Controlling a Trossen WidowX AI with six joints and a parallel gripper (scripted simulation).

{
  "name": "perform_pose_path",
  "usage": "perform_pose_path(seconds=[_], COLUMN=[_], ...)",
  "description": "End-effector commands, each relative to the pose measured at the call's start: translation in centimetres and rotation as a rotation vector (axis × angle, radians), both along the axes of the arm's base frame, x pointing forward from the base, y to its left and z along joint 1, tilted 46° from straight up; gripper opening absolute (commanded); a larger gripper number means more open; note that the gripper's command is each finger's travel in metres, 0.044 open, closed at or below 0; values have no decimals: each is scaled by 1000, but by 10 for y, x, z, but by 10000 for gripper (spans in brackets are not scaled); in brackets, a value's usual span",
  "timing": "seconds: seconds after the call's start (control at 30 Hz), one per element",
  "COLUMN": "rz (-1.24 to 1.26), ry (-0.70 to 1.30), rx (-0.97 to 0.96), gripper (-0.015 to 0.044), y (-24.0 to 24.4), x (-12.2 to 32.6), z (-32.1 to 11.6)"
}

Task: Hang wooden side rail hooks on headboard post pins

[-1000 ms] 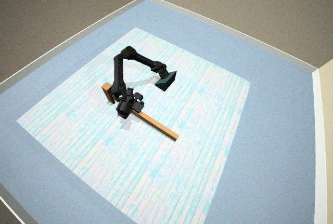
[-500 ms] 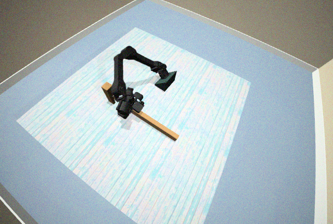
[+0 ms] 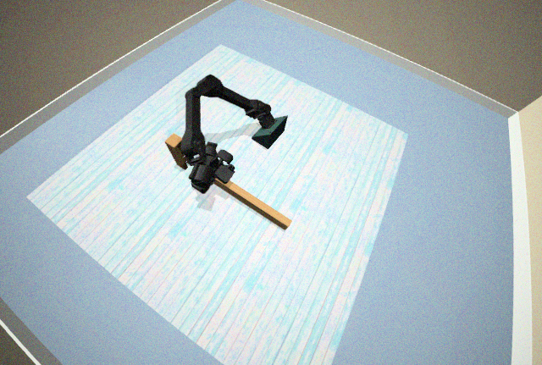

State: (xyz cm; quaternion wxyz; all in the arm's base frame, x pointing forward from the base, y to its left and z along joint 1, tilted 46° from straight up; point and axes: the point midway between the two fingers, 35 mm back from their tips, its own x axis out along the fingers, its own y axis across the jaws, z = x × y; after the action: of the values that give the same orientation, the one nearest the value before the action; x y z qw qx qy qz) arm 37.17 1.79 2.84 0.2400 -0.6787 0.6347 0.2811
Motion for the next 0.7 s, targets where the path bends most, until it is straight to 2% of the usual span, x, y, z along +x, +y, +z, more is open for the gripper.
perform_pose_path(seconds=[0.0,0.67], rz=[11,11], ry=[-6,-6], rx=[12,11], gripper=[0,0], y=[7,5], x=[1,3], z=[3,3])
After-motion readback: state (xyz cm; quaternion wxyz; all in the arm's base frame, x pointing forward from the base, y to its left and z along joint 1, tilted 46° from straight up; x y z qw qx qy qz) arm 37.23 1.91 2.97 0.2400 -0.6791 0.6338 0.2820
